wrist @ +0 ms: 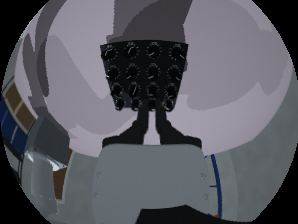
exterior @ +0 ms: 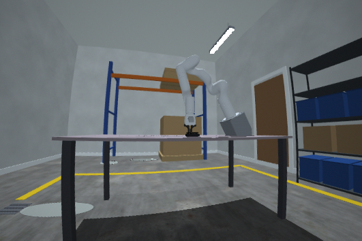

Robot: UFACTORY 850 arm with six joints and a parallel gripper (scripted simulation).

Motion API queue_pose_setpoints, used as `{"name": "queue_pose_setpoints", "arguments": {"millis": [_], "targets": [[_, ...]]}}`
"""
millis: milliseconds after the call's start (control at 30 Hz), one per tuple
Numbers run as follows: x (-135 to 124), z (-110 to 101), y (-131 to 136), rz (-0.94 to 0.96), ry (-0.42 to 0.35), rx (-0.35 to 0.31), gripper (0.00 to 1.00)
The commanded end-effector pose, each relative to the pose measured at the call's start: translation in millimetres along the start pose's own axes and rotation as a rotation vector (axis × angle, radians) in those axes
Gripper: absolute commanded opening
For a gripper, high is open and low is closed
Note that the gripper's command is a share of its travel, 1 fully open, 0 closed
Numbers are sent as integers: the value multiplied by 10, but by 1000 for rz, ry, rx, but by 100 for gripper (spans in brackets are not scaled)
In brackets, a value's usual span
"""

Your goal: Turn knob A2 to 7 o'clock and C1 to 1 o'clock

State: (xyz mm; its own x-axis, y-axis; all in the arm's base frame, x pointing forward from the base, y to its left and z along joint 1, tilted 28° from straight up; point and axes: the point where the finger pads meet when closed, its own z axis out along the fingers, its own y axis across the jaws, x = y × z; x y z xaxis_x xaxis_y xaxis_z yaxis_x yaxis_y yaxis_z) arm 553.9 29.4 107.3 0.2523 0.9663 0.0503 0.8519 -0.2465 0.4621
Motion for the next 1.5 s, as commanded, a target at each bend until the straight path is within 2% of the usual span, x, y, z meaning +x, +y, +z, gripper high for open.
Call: {"name": "queue_pose_setpoints", "arguments": {"millis": [0, 1067, 1467], "targets": [[2, -3, 5, 0, 0, -1, 8], [2, -3, 5, -52, 0, -1, 8], [2, -3, 5, -209, 0, -1, 8]]}}
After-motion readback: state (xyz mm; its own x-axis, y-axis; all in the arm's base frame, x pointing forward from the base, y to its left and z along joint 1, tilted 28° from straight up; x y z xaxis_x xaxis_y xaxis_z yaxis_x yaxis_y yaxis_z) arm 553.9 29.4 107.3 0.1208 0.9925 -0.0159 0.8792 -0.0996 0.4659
